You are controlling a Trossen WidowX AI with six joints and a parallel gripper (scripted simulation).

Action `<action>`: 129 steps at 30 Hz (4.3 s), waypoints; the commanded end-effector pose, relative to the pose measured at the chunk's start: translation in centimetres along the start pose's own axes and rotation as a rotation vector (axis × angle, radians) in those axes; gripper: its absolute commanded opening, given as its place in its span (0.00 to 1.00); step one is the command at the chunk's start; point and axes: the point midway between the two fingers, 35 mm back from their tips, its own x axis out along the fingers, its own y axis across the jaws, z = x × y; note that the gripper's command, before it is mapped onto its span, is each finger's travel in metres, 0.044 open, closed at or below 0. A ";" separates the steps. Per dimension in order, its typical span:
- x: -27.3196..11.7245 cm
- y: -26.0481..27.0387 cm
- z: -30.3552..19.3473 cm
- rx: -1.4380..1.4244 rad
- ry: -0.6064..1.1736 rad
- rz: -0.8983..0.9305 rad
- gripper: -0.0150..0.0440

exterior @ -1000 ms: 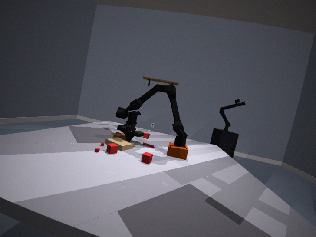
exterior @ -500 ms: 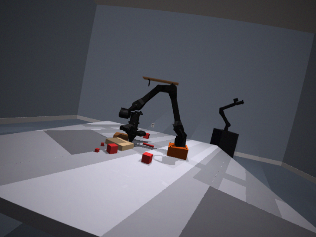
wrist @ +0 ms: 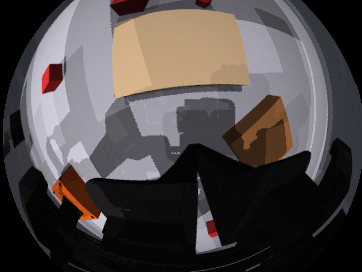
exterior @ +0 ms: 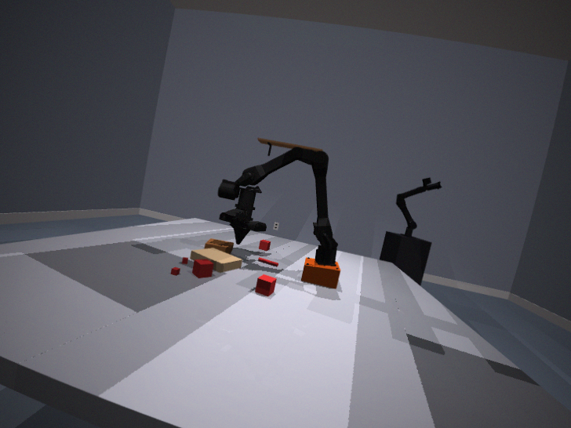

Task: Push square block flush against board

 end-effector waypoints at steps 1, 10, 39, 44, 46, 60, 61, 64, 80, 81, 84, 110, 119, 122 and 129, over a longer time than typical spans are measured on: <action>-0.2 0.7 0.5 0.083 0.000 0.006 0.25; -0.2 2.6 2.1 0.391 0.000 0.008 0.25; -0.2 9.2 5.7 1.384 0.005 0.013 0.25; -0.2 10.2 6.1 1.531 0.006 0.014 0.25; -0.2 10.2 6.1 1.537 0.006 0.014 0.25; 5.3 10.3 6.1 1.537 0.006 0.013 0.25; 5.3 10.3 6.1 1.537 0.006 0.013 0.25; 5.3 10.1 6.1 1.537 0.006 0.013 0.25; 5.3 8.6 6.4 1.537 0.005 0.013 0.25; 5.3 8.5 6.4 1.537 0.005 0.013 0.25; 5.3 8.2 6.4 1.537 0.005 0.012 0.25; 5.2 5.7 6.7 1.537 0.004 0.011 0.25; 5.2 4.8 6.8 1.537 0.003 0.011 0.25; 5.2 4.5 6.8 1.537 0.003 0.011 0.25; 5.2 3.8 6.9 1.537 0.002 0.010 0.25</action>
